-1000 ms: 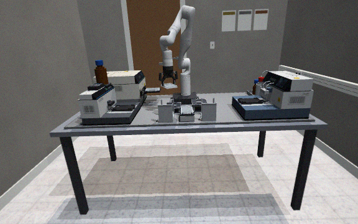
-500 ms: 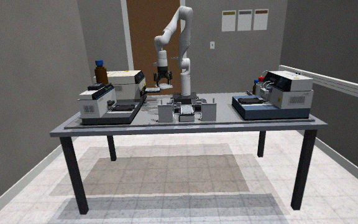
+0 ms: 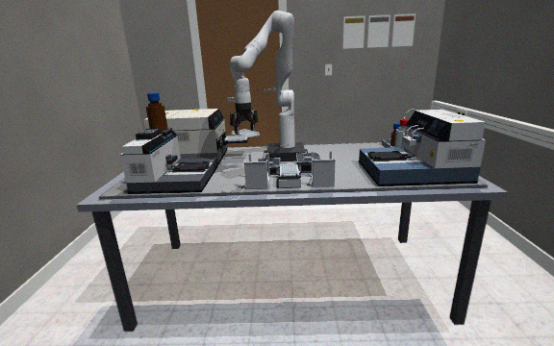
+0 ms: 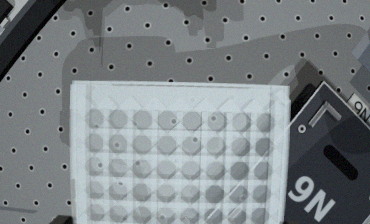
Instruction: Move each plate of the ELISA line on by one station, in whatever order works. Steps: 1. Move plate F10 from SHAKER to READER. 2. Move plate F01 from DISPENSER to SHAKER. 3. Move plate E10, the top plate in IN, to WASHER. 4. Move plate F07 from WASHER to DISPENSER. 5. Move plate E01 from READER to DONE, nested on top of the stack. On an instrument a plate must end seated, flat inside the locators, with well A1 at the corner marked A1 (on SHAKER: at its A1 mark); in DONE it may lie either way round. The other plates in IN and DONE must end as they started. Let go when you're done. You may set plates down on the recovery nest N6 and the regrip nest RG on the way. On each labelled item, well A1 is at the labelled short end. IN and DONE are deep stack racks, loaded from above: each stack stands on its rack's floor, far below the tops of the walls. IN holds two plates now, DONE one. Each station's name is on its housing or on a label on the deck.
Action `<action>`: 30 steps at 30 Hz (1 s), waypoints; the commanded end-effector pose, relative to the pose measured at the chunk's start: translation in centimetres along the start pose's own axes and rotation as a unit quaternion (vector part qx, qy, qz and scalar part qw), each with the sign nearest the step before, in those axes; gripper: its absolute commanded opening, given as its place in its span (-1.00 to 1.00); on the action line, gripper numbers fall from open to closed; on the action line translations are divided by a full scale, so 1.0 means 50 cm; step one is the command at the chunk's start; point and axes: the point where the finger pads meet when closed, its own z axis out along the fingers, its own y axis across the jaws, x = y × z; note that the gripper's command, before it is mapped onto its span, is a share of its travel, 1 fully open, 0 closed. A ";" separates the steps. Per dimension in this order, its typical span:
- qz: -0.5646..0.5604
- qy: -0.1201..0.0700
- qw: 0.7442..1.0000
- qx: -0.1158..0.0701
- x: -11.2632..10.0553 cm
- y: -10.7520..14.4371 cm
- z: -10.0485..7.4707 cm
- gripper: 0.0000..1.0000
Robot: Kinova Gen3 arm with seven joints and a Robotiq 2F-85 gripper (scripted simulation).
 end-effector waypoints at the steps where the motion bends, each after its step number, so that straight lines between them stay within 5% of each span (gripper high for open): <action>1: -0.013 -0.002 1.000 -0.004 0.018 -0.021 0.002 0.88; 30: -0.140 -0.002 0.990 -0.003 0.073 -0.161 0.002 0.88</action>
